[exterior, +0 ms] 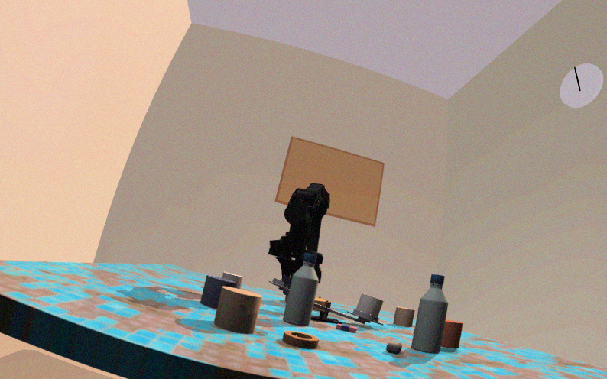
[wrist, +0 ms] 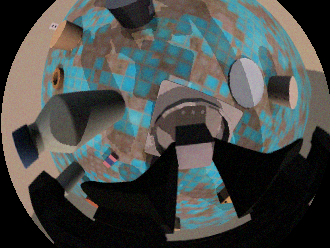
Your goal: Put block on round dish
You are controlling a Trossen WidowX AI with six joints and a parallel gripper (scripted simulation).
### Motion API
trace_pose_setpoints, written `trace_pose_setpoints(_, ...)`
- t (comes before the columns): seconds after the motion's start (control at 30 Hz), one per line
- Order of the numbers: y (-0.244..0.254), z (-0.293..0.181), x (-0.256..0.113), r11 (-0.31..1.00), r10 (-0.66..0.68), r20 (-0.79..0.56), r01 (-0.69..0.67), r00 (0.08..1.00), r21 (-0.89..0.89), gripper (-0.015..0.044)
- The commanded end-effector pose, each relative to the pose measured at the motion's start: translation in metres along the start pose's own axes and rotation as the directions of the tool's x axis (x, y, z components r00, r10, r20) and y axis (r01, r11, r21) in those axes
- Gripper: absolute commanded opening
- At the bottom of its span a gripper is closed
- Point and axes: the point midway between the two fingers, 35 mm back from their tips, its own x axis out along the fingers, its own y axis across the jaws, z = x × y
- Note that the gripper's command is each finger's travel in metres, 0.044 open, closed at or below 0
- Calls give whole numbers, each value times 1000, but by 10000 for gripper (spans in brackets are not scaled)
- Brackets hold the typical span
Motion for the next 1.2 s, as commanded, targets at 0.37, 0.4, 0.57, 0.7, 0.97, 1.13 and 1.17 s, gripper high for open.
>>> trace_pose_setpoints(0.37,2,3,-63,1000,-1,7,1,1000,2,0)
trace_pose_setpoints(0.4,2,3,-67,1000,-1,7,1,1000,2,0)
trace_pose_setpoints(0.57,0,1,-89,1000,-1,6,1,1000,2,0)
trace_pose_setpoints(0.7,0,0,-92,1000,-1,6,1,1000,2,0)
trace_pose_setpoints(0.97,-14,12,-81,1000,-3,13,3,1000,-2,0)
trace_pose_setpoints(1.13,-33,26,-66,1000,-6,18,6,1000,-4,0)
trace_pose_setpoints(1.17,-38,29,-63,1000,-6,18,6,1000,-4,0)
